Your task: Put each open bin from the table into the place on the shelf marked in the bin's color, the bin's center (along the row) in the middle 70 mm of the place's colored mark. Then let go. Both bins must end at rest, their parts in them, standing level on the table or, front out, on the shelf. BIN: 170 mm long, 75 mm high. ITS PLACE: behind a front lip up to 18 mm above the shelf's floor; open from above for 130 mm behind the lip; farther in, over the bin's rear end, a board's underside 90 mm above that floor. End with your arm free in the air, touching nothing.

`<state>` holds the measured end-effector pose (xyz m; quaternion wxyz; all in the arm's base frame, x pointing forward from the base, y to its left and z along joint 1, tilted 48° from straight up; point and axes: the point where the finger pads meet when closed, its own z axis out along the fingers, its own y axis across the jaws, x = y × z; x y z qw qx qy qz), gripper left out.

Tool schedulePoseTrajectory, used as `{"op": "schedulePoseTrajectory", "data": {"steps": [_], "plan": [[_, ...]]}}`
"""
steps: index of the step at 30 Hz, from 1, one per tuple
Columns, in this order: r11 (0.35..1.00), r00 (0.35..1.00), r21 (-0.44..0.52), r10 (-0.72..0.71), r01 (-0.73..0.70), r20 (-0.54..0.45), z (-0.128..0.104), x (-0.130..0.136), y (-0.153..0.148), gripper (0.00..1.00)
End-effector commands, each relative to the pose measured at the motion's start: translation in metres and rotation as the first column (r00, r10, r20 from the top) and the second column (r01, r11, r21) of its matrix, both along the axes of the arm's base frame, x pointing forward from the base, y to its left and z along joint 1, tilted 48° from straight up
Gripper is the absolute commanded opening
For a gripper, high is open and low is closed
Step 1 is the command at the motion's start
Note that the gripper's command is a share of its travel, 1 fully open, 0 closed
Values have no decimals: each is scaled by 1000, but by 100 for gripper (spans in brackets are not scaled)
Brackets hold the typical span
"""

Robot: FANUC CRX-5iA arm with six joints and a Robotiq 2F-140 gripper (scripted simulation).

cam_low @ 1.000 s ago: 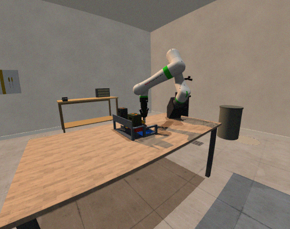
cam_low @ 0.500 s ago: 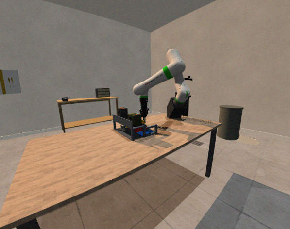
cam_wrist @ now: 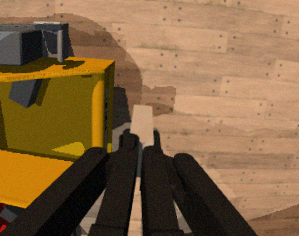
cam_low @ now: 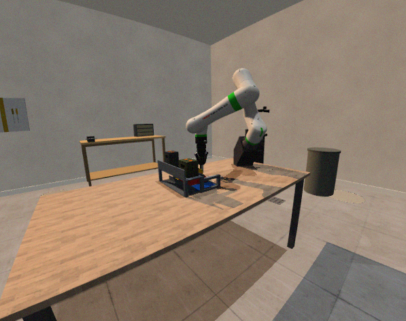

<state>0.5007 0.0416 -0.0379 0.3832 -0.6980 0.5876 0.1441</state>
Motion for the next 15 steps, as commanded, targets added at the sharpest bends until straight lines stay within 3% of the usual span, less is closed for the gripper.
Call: {"op": "schedulePoseTrajectory", "data": {"steps": [1, 15], "plan": [[1000, 1000, 0, 0, 0, 0, 1, 2, 0, 0], [1000, 1000, 0, 0, 0, 0, 5, 12, 0, 0]]}}
